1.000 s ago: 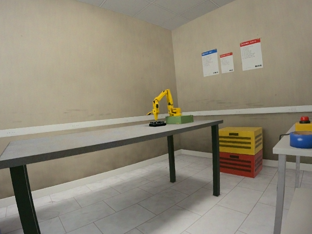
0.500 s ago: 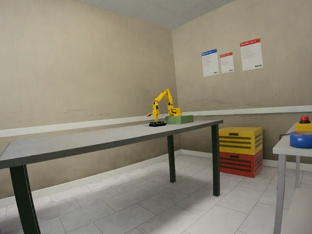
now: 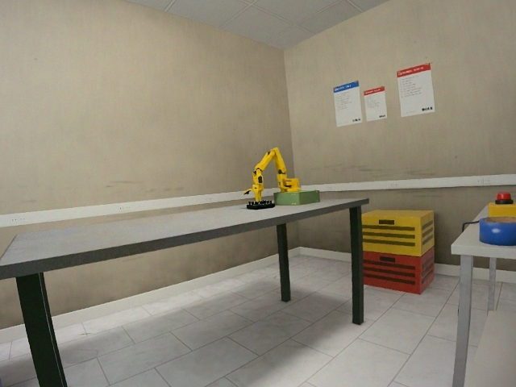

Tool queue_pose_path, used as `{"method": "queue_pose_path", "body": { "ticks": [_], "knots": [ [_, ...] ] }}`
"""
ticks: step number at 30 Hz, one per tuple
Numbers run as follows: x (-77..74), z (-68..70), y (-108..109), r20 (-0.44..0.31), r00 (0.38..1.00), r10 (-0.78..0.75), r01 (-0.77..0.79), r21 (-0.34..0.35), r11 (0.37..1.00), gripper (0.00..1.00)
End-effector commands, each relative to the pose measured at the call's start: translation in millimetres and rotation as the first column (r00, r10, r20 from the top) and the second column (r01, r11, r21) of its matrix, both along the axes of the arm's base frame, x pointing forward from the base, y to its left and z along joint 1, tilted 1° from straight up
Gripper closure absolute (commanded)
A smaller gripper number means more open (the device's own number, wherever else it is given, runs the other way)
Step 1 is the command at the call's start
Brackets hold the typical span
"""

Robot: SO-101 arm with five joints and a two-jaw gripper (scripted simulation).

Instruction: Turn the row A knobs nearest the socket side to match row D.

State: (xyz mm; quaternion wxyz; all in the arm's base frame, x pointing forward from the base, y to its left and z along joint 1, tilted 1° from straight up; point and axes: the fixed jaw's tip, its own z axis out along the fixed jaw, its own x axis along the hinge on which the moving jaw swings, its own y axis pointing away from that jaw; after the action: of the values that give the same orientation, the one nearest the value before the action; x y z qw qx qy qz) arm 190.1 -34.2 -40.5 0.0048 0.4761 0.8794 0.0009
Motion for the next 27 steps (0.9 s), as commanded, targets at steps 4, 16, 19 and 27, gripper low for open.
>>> {"method": "queue_pose_path", "body": {
  "ticks": [4,16,19,27],
  "knots": [
    [-4.1,-4.0,0.4,-0.018,1.000,-0.009,0.009,0.005,1.000,0.90],
    [-6.2,-4.0,-0.9,-0.018,1.000,-0.009,0.009,0.005,1.000,0.90],
    [-6.2,-4.0,-0.9,-0.018,1.000,-0.009,0.009,0.005,1.000,0.90],
    [-6.2,-4.0,-0.9,-0.018,1.000,-0.009,0.009,0.005,1.000,0.91]
  ]
}}
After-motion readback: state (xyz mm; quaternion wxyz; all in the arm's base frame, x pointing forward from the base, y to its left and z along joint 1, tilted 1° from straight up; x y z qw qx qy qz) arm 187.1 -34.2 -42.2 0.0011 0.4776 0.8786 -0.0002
